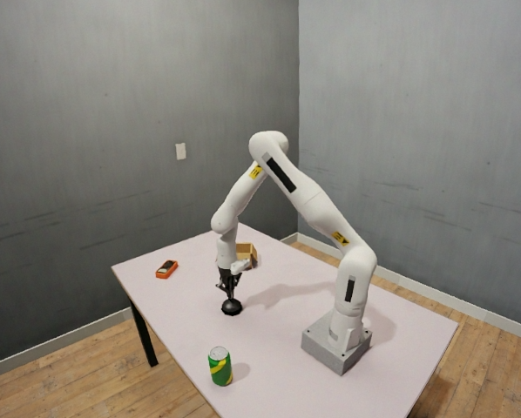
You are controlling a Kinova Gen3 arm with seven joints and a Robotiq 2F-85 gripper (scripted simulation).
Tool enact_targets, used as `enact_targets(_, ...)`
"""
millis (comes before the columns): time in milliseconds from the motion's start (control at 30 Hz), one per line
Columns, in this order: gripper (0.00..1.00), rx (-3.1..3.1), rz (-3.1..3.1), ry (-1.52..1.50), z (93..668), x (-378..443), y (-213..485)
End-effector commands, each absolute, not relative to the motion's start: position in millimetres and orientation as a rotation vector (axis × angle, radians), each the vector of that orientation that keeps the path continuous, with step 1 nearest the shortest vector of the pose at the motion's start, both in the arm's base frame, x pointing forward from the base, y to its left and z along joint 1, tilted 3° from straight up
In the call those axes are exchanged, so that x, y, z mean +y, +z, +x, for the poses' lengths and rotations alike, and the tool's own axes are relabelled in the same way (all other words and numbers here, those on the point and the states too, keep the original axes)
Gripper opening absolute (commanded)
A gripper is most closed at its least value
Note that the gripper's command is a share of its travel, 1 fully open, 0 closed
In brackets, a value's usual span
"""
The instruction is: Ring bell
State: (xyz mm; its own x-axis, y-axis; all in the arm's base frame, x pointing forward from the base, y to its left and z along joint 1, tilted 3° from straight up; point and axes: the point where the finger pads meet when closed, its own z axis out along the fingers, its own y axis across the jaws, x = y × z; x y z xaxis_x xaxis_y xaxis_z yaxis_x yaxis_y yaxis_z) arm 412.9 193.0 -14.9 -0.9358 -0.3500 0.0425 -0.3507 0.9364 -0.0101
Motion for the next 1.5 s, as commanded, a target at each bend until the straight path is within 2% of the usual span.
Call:
enact_targets(0, 0.1, -3.052, 0.554, 0.035, 413, 190, -17)
enact_targets(1467, 0.1, -3.047, 0.553, 0.038, 412, 190, -5)
